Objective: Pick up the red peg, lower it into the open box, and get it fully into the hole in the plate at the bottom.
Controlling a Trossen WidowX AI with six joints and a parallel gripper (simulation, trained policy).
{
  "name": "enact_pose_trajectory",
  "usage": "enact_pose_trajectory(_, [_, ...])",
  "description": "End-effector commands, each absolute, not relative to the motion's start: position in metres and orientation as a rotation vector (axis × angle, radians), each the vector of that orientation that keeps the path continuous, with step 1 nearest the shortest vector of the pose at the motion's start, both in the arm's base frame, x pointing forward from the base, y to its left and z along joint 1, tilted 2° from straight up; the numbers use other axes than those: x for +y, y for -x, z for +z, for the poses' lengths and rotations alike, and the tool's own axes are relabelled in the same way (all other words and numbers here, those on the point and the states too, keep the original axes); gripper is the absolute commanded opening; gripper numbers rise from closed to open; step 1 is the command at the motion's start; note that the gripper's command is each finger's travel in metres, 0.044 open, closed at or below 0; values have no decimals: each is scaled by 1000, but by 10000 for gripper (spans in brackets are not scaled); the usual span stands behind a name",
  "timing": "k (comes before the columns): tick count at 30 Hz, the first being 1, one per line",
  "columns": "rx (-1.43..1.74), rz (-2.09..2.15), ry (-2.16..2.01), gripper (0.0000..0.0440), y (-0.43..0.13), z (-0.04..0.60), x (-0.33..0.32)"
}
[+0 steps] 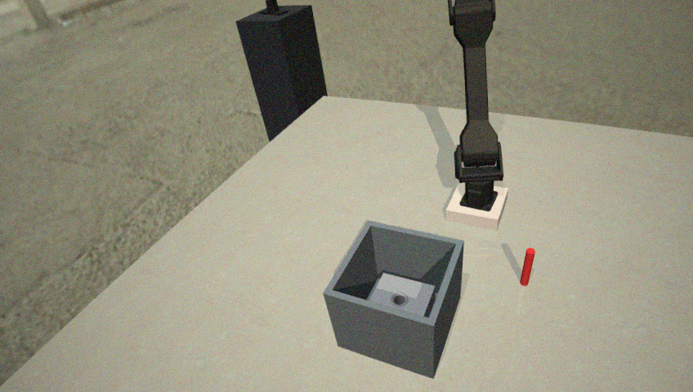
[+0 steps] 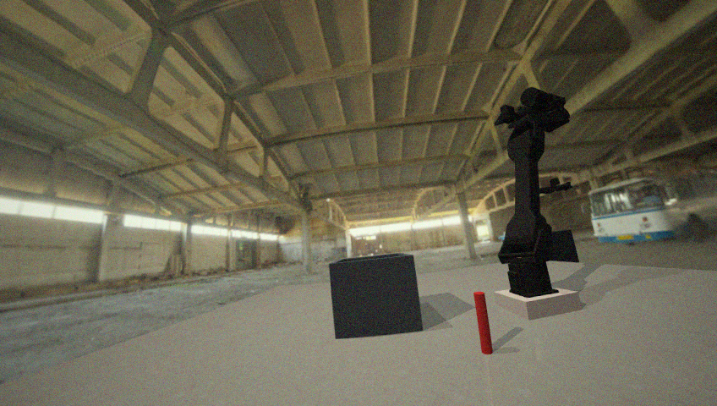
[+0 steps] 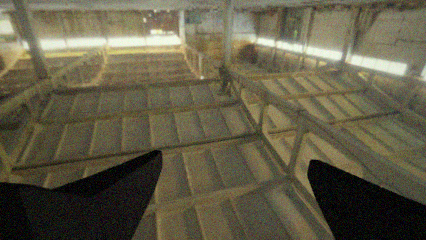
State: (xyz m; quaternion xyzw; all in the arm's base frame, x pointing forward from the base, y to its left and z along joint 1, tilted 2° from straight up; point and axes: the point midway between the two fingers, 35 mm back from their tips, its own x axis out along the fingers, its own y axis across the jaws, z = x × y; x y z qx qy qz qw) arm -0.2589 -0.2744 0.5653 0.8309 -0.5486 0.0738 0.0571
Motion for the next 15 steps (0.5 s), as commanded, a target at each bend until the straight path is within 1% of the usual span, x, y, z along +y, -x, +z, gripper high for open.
enact_pose_trajectory(1, [-1664,251,-2525,426,261,565,-277])
enact_pose_trajectory(2, [-1664,287,-2541,440,263,565,-280])
enact_pose_trajectory(15, [-1575,824,-2839,440,244,569,-332])
